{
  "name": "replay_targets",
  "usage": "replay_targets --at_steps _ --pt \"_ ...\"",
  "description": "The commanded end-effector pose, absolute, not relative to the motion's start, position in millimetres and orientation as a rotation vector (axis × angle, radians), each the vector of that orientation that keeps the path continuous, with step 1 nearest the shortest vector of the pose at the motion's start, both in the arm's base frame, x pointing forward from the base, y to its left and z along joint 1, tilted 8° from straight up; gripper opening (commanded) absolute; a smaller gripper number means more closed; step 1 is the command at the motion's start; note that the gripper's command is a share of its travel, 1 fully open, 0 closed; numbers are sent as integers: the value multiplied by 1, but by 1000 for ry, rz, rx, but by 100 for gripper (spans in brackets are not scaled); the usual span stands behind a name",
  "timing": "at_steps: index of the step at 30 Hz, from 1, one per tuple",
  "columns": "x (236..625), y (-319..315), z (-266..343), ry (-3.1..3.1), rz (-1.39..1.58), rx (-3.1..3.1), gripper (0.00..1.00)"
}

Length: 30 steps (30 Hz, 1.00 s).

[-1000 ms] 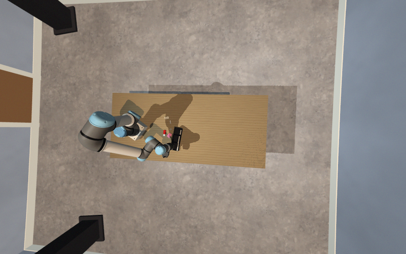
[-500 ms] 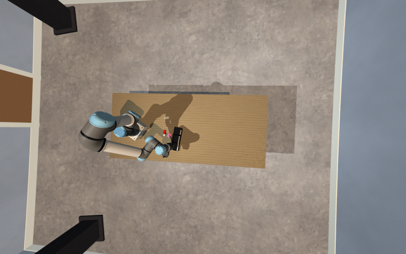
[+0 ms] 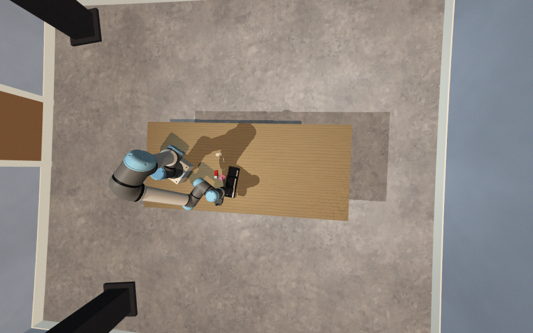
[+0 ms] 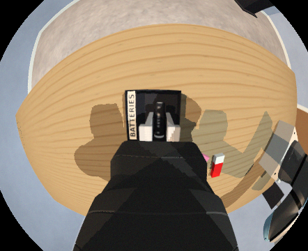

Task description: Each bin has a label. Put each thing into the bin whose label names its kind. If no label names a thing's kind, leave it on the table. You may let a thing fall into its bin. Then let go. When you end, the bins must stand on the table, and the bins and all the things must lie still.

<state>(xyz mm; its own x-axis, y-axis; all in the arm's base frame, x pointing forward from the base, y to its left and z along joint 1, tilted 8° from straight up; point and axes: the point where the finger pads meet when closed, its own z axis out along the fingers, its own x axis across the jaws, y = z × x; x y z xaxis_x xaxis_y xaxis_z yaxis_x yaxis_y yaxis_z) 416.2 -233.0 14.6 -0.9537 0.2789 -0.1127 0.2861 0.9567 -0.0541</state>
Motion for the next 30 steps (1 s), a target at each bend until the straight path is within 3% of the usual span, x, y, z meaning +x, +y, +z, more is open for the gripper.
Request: replay_targets --at_steps 1,24,25,30 --pt "418 -235 3 3001 -108 437 31" --pt "421 -238 -6 2997 -112 435 31" --pt "421 -238 -6 2997 -112 435 60" --pt "421 -238 -6 2997 -112 435 60"
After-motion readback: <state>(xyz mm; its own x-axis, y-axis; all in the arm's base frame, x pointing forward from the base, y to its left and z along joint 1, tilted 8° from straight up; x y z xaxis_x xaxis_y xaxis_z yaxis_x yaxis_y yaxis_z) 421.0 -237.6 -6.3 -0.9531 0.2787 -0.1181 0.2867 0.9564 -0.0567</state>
